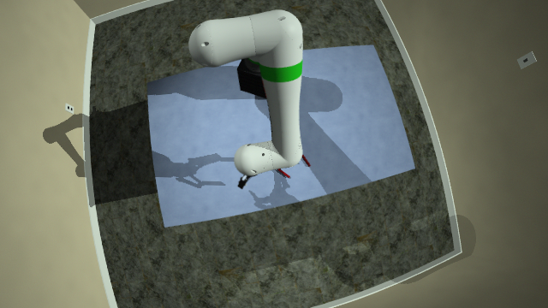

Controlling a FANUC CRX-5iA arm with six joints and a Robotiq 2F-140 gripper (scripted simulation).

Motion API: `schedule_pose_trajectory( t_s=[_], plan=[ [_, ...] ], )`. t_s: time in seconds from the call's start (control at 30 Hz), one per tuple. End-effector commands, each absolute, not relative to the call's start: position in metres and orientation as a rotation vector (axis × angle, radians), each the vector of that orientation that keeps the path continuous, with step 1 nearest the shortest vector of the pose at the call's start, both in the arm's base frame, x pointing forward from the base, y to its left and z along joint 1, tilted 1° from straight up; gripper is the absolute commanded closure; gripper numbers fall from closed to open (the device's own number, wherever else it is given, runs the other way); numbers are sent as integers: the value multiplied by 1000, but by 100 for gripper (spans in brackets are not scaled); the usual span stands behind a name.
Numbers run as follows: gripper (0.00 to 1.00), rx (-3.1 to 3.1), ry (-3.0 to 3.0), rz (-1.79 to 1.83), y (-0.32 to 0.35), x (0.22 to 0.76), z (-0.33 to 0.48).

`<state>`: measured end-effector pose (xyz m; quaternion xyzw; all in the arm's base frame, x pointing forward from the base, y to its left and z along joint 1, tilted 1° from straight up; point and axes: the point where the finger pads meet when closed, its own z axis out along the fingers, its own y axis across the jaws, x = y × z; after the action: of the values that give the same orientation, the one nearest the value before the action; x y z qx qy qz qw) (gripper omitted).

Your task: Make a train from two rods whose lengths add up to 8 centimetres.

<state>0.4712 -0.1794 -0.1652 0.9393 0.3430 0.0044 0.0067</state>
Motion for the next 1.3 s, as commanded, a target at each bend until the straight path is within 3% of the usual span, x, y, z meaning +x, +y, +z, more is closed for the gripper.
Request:
schedule_pose_trajectory(
  t_s=[0.0, 1.27],
  plan=[
    [0, 2938, 1073, 14, -180, 471, -165],
    [0, 2938, 1073, 14, -188, 480, -165]
  ],
)
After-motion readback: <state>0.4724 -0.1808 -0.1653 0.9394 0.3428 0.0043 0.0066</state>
